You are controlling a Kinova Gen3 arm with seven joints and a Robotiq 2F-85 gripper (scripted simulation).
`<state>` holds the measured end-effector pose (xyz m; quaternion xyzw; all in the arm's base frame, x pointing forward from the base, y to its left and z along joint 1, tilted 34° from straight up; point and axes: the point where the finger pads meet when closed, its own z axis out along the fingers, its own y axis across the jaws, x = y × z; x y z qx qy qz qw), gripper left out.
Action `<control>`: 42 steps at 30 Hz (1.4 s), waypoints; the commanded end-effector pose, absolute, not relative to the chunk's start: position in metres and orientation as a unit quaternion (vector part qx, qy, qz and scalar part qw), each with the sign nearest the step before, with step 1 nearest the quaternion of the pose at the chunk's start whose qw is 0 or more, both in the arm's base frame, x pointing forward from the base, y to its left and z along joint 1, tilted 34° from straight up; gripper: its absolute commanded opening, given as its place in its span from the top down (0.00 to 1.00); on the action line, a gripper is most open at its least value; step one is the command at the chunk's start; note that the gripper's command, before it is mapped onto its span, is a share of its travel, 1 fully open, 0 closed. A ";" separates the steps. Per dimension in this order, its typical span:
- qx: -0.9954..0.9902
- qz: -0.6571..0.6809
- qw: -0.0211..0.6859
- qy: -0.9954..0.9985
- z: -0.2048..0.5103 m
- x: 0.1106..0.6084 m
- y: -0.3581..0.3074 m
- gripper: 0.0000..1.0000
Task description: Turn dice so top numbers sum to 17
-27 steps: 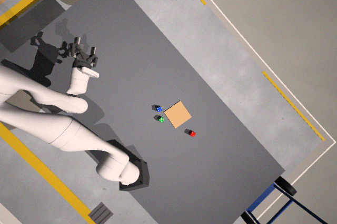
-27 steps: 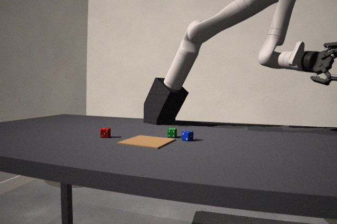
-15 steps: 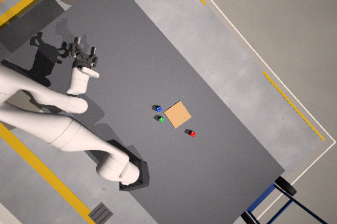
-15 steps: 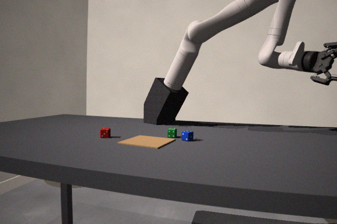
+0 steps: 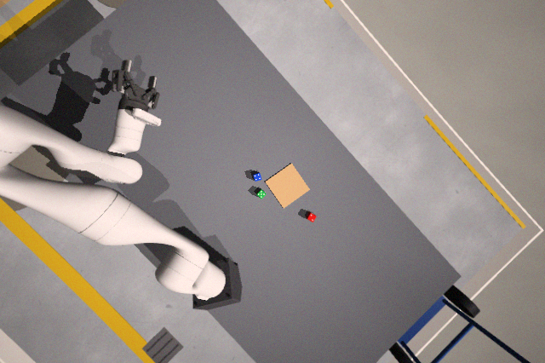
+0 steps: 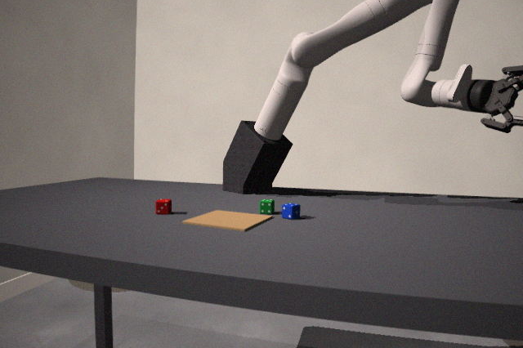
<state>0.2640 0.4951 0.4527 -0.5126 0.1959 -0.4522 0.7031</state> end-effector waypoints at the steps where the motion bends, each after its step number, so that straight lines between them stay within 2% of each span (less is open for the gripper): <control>1: -0.512 -0.457 0.700 0.199 0.452 0.268 0.493 0.00; 13: -0.516 -0.498 0.658 0.228 0.440 0.306 0.468 0.00; 22: -0.522 -0.566 0.571 0.285 0.414 0.371 0.412 0.00; 24: -0.522 -0.566 0.571 0.285 0.414 0.371 0.412 0.00; 27: -0.524 -0.591 0.529 0.311 0.401 0.396 0.384 0.00; 42: -0.525 -0.599 0.513 0.320 0.396 0.404 0.373 0.00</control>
